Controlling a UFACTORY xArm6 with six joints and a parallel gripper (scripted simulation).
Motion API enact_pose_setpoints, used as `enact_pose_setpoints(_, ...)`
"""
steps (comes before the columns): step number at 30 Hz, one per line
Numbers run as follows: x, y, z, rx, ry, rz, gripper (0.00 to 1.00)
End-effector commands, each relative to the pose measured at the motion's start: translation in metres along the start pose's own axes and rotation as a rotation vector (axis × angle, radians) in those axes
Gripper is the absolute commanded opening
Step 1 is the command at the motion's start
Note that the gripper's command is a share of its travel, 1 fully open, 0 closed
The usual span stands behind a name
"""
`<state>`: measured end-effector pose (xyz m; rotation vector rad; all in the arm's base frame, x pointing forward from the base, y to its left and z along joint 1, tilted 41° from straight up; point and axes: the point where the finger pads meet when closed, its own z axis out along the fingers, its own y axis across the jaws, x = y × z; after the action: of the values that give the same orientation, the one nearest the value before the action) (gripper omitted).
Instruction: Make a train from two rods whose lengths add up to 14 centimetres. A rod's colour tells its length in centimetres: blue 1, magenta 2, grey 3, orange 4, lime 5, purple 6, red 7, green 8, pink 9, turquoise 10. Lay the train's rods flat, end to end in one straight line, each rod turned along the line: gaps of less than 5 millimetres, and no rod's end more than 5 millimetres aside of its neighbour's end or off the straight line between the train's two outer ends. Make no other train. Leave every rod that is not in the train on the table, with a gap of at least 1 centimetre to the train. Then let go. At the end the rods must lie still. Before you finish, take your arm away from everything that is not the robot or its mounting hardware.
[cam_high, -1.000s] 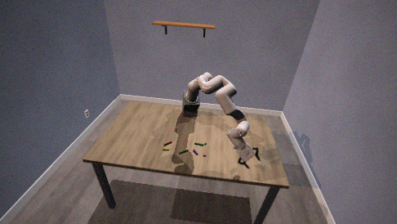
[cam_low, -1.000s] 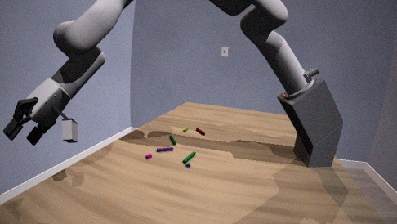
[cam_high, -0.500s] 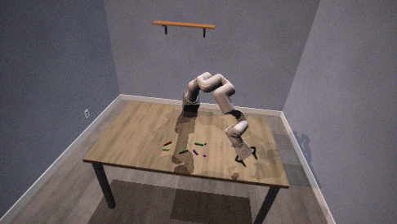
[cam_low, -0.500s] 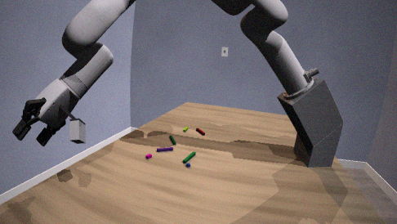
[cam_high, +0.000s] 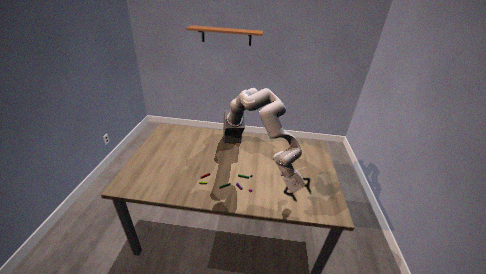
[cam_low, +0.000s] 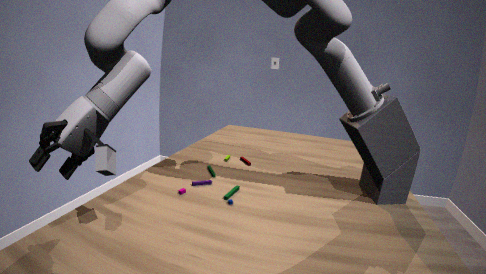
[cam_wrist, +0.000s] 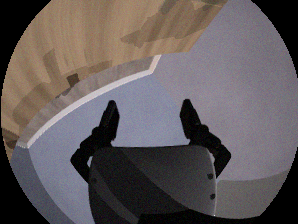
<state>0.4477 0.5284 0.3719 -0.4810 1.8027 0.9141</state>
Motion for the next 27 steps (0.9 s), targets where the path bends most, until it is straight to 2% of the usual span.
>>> enact_pose_setpoints(1,0.004,-0.004,-0.006,0.028,-0.020,0.031,1.00)
enact_pose_setpoints(2,0.011,-0.010,-0.013,0.052,-0.023,0.070,1.00)
enact_pose_setpoints(5,0.011,-0.010,-0.013,0.052,-0.023,0.070,1.00)
enact_pose_setpoints(6,0.021,-0.017,-0.022,0.078,-0.027,0.123,1.00)
enact_pose_setpoints(10,0.021,-0.017,-0.022,0.078,-0.027,0.123,1.00)
enact_pose_setpoints(11,0.031,-0.025,-0.032,0.109,-0.031,0.178,1.00)
enact_pose_setpoints(13,0.031,-0.025,-0.032,0.109,-0.031,0.178,1.00)
enact_pose_setpoints(14,0.044,-0.035,-0.044,0.145,-0.036,0.246,1.00)
enact_pose_setpoints(17,0.044,-0.035,-0.044,0.145,-0.036,0.246,1.00)
enact_pose_setpoints(18,0.058,-0.048,-0.058,0.189,-0.042,0.325,1.00)
enact_pose_setpoints(20,0.058,-0.048,-0.058,0.189,-0.042,0.325,1.00)
enact_pose_setpoints(21,0.071,-0.059,-0.070,0.228,-0.047,0.396,1.00)
enact_pose_setpoints(24,0.075,-0.063,-0.073,0.239,-0.049,0.415,1.00)
enact_pose_setpoints(25,0.088,-0.075,-0.086,0.280,-0.055,0.491,1.00)
enact_pose_setpoints(27,0.088,-0.075,-0.086,0.280,-0.055,0.491,1.00)
